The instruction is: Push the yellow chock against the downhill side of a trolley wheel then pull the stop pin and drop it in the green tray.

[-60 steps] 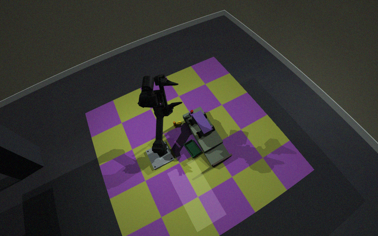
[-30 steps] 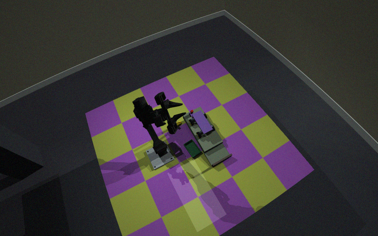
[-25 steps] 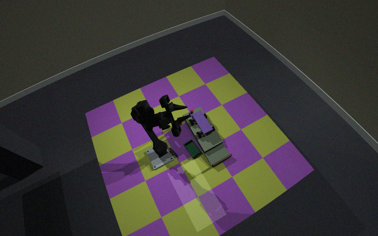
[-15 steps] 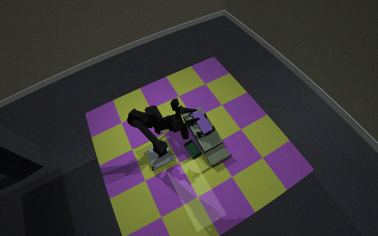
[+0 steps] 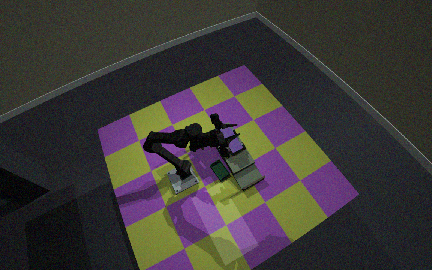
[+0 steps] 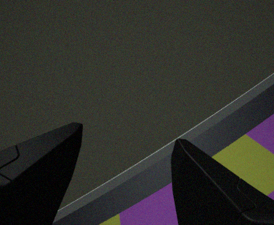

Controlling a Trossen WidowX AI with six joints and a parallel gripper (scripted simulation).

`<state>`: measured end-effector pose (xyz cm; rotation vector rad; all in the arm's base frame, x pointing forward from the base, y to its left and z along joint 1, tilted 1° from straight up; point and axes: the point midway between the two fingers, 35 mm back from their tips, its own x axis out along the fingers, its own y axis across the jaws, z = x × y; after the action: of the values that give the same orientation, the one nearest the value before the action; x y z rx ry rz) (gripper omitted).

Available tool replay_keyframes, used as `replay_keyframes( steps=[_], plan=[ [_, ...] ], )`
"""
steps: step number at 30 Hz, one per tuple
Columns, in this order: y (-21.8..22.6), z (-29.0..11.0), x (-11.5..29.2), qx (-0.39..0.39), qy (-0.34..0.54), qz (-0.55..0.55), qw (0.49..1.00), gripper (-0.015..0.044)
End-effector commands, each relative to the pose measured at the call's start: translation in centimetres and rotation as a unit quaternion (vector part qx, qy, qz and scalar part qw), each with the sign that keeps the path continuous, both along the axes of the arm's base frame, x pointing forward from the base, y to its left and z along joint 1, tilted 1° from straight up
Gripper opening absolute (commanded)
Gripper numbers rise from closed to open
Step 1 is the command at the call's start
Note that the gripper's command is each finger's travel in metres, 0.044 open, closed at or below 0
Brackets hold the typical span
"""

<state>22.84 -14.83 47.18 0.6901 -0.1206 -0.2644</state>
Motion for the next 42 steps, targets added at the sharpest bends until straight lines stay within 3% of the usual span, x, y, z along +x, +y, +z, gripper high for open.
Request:
replay_keyframes(
  steps=[1,13,23,32,42],
  plan=[
    [0.7,-2.2,1.9,-0.02,0.045,0.024,0.999,0.019],
    [5.7,-9.7,6.6,-0.106,0.197,0.141,0.964,0.019],
    [11.6,-16.0,8.2,-0.215,0.309,0.266,0.887,0.019],
    [17.2,-21.3,7.3,-0.331,0.382,0.389,0.77,0.019],
    [22.5,-26.3,4.0,-0.464,0.418,0.52,0.583,0.019]
  ],
)
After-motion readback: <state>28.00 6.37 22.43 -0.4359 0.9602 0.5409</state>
